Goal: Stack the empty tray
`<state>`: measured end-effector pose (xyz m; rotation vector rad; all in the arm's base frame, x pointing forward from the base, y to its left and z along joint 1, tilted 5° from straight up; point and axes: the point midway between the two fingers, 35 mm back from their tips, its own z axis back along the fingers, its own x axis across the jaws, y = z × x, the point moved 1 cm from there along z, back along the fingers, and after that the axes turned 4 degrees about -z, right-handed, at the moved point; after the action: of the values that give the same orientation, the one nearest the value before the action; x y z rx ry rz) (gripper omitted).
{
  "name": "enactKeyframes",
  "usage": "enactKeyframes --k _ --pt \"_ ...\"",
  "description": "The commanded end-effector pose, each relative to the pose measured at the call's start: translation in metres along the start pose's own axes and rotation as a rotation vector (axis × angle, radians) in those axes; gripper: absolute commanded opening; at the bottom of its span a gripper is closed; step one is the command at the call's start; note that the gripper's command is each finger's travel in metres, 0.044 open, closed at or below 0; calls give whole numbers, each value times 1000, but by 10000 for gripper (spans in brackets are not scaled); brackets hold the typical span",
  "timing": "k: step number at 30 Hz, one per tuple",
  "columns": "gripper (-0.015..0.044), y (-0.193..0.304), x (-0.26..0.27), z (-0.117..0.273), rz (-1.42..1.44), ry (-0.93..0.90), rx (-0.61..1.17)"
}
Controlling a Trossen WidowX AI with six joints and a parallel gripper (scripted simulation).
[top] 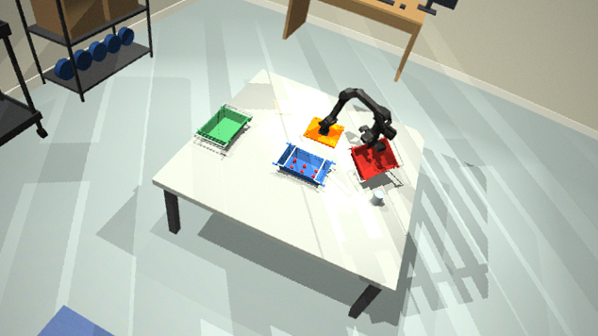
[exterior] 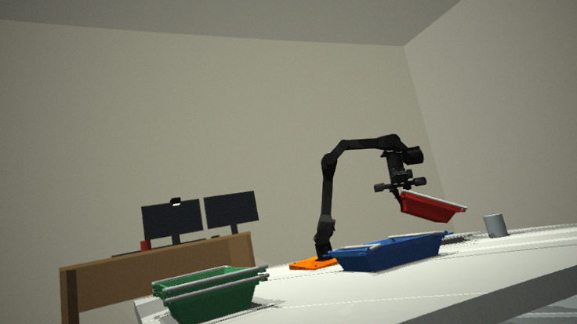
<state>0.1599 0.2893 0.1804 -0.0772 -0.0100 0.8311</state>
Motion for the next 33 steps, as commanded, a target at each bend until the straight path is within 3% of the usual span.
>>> enactKeyframes --k 1,33 --pt "0 -15 3 14 -38 -46 15" --pt "0 -140 -5 22 -381 -49 17"
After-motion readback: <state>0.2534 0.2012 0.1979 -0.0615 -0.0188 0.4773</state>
